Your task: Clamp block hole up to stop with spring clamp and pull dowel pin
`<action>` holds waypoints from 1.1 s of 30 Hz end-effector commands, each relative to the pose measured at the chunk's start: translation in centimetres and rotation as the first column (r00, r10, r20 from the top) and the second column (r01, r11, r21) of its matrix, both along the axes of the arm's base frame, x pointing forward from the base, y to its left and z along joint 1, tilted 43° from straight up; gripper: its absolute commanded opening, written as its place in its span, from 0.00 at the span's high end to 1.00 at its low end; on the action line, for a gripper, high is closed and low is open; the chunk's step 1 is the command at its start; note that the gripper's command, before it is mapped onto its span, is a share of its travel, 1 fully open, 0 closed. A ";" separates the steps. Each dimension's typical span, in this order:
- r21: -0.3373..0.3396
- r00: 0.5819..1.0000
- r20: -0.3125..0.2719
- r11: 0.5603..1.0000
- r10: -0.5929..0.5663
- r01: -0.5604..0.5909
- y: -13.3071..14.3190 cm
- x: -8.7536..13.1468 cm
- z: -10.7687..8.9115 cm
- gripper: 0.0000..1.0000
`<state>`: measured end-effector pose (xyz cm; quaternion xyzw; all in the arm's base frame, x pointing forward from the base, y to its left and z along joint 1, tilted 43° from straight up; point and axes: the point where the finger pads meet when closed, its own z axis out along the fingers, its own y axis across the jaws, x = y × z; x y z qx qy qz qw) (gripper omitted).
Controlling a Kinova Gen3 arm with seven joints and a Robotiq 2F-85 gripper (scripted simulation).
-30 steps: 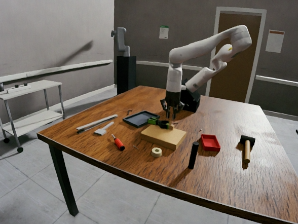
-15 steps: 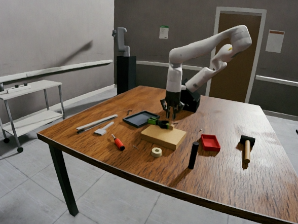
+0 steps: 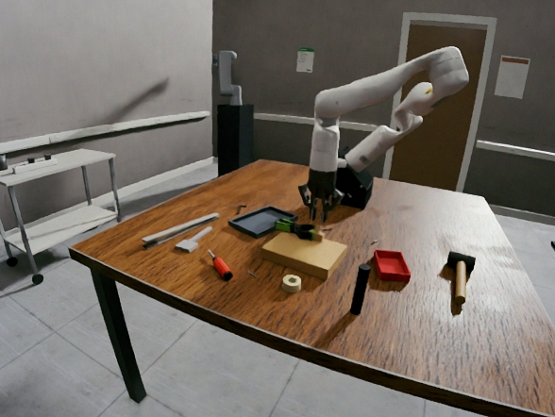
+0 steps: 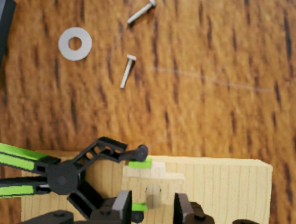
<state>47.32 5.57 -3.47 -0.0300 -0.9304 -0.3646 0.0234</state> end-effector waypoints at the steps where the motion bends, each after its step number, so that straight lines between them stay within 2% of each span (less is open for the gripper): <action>1: -0.001 1.000 0.001 1.000 -0.001 0.001 -0.1 0.1 0.1 0.66; 33: -0.001 1.000 0.001 1.000 -0.001 0.001 1.0 0.0 -1.1 0.66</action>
